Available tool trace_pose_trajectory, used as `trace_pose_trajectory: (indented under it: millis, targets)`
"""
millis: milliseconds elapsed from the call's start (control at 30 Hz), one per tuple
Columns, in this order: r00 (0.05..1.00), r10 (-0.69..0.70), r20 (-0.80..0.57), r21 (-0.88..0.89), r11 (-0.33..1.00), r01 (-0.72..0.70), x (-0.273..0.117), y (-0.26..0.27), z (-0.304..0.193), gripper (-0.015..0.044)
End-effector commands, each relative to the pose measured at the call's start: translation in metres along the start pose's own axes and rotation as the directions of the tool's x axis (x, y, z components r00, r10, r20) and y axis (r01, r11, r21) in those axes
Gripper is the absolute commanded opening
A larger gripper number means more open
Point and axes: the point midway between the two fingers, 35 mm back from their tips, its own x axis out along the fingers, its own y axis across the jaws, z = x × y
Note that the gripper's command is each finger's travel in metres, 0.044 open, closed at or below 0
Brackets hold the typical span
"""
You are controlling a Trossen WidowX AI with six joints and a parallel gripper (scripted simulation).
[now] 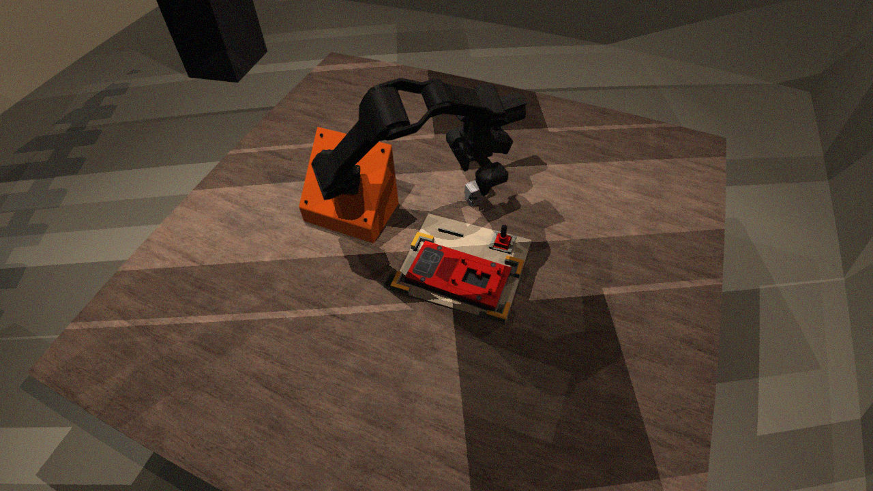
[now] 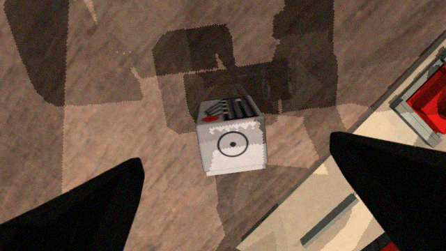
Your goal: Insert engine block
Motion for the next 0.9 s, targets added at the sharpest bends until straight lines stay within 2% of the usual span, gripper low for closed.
trace_pose_trajectory:
  millis: [0, 867]
  targets:
    - [1.0, -0.004, -0.007, -0.01, 1.0, 0.004, 0.008, 0.001, -0.001, 0.044]
    - [1.0, -0.005, -0.01, -0.005, 1.0, 0.005, 0.05, 0.001, -0.003, 0.044]
